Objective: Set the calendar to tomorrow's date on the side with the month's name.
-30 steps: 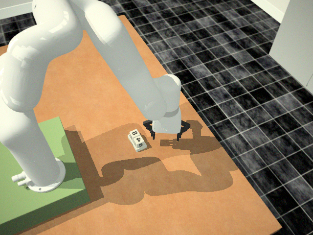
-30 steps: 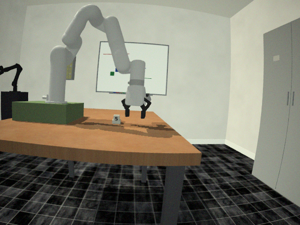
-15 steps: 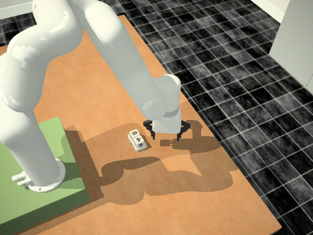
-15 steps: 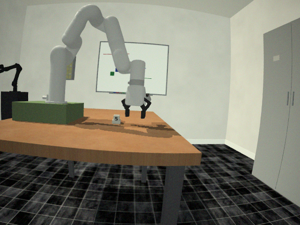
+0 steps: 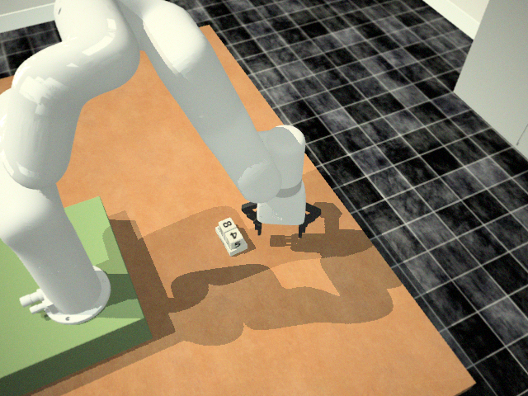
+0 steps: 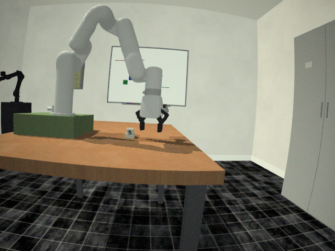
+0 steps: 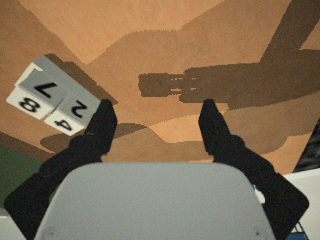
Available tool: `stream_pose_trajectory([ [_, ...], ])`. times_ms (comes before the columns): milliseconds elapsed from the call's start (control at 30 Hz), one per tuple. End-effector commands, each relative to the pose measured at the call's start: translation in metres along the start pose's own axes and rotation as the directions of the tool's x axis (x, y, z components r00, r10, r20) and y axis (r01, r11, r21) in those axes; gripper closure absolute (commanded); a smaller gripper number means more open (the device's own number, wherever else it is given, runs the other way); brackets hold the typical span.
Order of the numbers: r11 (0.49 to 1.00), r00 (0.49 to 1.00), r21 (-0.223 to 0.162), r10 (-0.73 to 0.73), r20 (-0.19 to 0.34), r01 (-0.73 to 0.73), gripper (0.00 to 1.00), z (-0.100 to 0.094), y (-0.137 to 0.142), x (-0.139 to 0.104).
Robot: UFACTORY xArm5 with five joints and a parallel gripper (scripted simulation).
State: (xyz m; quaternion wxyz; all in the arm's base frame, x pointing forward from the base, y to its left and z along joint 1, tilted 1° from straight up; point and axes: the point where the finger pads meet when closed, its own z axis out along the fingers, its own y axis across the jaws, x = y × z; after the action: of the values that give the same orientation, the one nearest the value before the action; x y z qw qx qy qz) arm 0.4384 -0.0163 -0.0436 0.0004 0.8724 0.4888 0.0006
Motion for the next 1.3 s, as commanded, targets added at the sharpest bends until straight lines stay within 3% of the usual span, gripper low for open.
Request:
stream_pose_trajectory([
  [0, 1.000, 1.000, -0.003, 0.000, -0.002, 0.000, 0.00, -0.001, 0.001, 0.001],
  [1033, 1.000, 1.000, -0.003, 0.000, -0.002, 0.000, 0.00, -0.001, 0.001, 0.001],
  [1267, 1.000, 1.000, -0.003, 0.000, -0.002, 0.000, 0.00, -0.013, 0.001, 0.001],
])
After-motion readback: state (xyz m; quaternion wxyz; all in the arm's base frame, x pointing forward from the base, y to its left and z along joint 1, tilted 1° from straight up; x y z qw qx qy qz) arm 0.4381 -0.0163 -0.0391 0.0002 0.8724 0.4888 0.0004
